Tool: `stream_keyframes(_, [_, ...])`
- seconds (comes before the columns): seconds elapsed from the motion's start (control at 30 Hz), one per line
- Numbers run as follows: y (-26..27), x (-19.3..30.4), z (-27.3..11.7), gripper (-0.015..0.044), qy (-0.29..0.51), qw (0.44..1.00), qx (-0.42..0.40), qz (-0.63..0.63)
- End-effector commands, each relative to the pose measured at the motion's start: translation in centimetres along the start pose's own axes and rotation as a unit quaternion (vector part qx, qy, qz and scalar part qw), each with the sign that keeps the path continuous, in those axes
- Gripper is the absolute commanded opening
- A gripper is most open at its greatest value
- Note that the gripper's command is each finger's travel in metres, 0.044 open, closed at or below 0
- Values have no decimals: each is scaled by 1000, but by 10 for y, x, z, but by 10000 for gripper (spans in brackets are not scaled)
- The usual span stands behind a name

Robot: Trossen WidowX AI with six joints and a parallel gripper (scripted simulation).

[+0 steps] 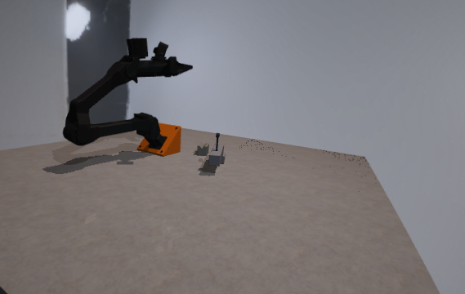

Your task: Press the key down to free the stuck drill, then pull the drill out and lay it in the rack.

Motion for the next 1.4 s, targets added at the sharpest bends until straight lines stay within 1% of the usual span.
stream_keyframes(0.0, [-26,9,25,0,120,992,27,9])
stream_keyframes(0.17, [-64,31,53,0,272,960,52,35])
stream_keyframes(0.33, [-105,65,73,0,418,902,64,85])
stream_keyframes(0.5, [-143,109,81,0,552,817,64,155])
stream_keyframes(0.7, [-183,168,75,0,681,686,47,251])
stream_keyframes(0.77, [-187,175,73,0,694,670,45,262])
stream_keyframes(1.37, [-187,190,72,0,694,670,45,262])
Point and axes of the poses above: the point midway between the two fingers, 35 mm back from their tips, its own z axis out along the fingers, its own y axis across the jaws, x = y × z, the point moved 1 cm from there along -z, back along the fingers, and after that the axes turned 1 degree about -z, right-handed, at the moved point
